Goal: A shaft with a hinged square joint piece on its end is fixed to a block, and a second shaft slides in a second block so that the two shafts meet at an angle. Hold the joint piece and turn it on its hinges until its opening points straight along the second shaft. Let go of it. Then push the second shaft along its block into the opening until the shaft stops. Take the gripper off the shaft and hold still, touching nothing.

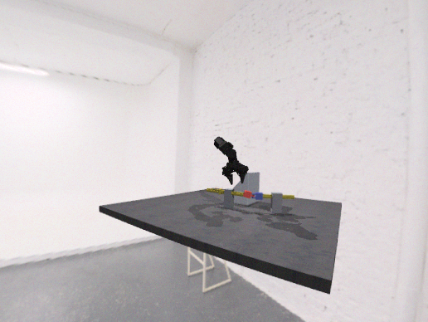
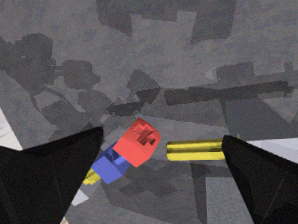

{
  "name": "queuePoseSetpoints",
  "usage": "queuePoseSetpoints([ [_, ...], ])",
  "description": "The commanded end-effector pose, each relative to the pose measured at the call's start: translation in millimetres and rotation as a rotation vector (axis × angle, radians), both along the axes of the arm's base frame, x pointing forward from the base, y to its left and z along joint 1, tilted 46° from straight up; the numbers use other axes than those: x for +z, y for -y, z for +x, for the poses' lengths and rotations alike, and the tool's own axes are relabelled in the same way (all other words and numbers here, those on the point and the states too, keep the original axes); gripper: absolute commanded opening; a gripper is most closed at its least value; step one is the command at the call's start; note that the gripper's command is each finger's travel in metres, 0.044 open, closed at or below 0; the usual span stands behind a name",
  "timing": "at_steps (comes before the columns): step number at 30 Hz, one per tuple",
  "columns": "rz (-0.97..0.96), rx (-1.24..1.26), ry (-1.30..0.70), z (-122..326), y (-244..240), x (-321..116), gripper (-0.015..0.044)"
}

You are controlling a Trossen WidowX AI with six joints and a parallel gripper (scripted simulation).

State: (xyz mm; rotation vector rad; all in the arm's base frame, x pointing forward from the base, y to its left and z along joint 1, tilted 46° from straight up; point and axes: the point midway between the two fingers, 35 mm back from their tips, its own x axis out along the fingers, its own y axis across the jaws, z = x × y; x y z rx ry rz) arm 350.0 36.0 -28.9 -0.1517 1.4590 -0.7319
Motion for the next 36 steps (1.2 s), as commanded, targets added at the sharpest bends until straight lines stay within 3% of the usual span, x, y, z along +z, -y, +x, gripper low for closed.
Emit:
queuePoseSetpoints([
  [1,-0.049,0.063,-0.054,-7,-22,-7,0.0440],
  [8,-0.182,0.202,-0.173,-31,-65,-23,0.0440],
  [14,-0.201,0.204,-0.171,-34,-68,-25,0.0440],
  [36,-0.339,-0.189,0.264,-38,-62,-38,0.0440],
])
